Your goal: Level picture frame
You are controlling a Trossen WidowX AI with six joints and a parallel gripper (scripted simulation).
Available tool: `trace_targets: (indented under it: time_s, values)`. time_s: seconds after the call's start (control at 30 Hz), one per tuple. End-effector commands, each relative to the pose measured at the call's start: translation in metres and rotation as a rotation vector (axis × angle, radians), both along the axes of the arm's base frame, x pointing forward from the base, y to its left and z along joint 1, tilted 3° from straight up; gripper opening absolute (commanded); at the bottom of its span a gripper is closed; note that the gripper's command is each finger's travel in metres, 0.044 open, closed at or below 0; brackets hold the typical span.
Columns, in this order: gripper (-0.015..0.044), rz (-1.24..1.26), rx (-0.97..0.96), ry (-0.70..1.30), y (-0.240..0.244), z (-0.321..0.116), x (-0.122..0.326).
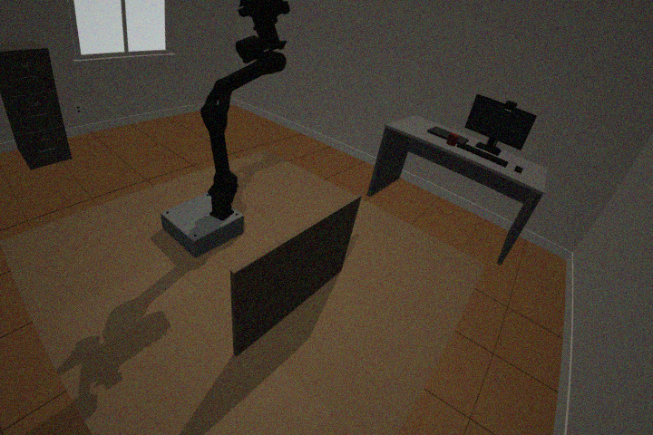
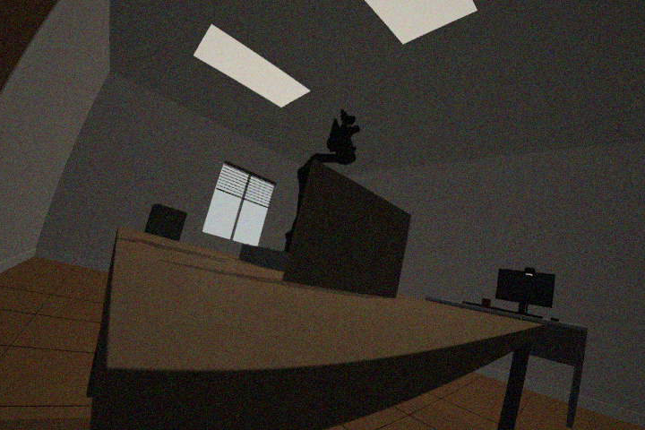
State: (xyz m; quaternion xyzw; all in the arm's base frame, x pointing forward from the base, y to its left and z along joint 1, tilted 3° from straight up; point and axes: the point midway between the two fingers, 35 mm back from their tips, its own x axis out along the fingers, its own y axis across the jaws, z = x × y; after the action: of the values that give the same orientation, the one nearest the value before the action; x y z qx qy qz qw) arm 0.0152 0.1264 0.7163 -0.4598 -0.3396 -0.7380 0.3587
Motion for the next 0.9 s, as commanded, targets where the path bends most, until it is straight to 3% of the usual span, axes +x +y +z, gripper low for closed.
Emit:
trace_targets:
  time_s: [0.0, 0.17, 0.5, 0.87]
  values:
    - [0.0374, -0.013, -0.006, 0.0, 0.0, 0.0, 0.001]
    - [0.026, -0.343, -0.151, 0.014, 0.01, -0.007, 0.024]
    - [0.026, -1.054, -0.492, 0.089, 0.01, -0.061, 0.094]
    - [0.026, -1.671, -0.902, 0.268, -0.042, -0.17, 0.165]
